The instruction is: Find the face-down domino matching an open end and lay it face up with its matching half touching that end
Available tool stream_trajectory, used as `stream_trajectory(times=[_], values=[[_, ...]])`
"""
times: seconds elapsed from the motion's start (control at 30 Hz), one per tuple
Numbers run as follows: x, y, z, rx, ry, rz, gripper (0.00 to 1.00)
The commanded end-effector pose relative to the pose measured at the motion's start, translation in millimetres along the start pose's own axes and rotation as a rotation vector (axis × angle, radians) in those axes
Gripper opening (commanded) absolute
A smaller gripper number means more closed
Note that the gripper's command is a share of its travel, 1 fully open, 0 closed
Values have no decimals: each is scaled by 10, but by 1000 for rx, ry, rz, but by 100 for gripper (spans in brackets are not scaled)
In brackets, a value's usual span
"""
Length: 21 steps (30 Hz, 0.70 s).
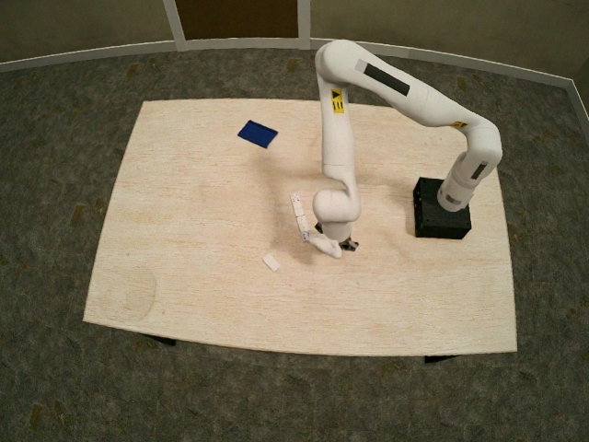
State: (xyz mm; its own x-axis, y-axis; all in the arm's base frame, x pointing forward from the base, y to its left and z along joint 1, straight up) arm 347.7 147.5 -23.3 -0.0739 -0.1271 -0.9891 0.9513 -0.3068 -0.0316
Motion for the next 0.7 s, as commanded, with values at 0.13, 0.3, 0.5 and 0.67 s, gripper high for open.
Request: stream_trajectory(times=[0.13, 0.3, 0.5, 0.67], values=[[-3, 3, -2, 0, 1, 1, 30], [-3, 3, -2, 0, 1, 1, 30], [-5, 3, -1, 0, 1, 1, 30], [-28, 2, 2, 0, 1, 1, 30]])
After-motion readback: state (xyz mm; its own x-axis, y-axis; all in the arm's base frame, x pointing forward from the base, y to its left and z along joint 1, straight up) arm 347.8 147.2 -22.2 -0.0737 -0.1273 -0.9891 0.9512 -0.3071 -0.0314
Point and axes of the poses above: the point where the finger pads meet when closed, its own x axis out along the fingers, its own y axis across the jaws, z = x × y, the point moved 5 cm from there along -x, back along the fingers, and after that the axes turned 11 degrees about -x, right-handed, at the moved point
